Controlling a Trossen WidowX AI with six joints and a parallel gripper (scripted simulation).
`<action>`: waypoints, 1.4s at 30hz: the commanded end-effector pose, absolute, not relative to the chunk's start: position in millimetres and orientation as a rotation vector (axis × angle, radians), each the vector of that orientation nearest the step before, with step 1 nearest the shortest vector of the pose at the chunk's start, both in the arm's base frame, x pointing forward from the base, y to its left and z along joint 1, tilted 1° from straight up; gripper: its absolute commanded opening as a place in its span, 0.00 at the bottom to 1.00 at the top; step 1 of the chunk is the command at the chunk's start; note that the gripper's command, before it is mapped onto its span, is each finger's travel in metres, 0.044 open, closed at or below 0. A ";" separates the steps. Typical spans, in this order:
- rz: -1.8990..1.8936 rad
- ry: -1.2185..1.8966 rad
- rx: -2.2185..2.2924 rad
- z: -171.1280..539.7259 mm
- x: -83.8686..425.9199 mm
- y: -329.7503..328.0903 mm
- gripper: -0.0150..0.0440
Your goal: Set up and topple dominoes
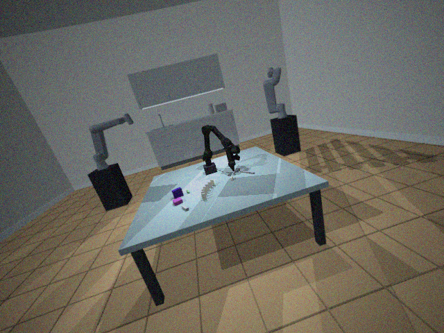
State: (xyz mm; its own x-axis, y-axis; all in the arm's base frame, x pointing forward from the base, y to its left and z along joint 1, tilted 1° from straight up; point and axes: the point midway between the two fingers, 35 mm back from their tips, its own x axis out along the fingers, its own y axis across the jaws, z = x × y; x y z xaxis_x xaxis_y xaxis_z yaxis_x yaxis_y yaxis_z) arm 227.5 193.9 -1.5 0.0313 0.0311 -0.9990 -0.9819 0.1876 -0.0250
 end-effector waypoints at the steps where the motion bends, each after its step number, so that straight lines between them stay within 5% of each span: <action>1: 1.068 1.247 -1.055 -2.1 227.0 194.6 0.56; 4: 1.068 1.247 -1.055 -2.1 227.0 194.6 0.44; 14: 1.068 1.247 -1.055 0.4 227.5 195.0 0.44; 22: 1.066 1.246 -1.058 121.6 226.2 191.8 0.44; 28: 1.050 1.255 -1.042 132.6 225.8 188.2 0.44; 42: -0.265 1.510 0.310 132.4 326.1 28.2 0.44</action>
State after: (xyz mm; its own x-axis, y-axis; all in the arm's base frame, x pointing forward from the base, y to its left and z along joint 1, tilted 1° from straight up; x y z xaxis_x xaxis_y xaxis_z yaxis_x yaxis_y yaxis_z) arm 304.8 84.5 132.9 0.0530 0.0252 -0.9983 -0.1850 0.9826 0.0150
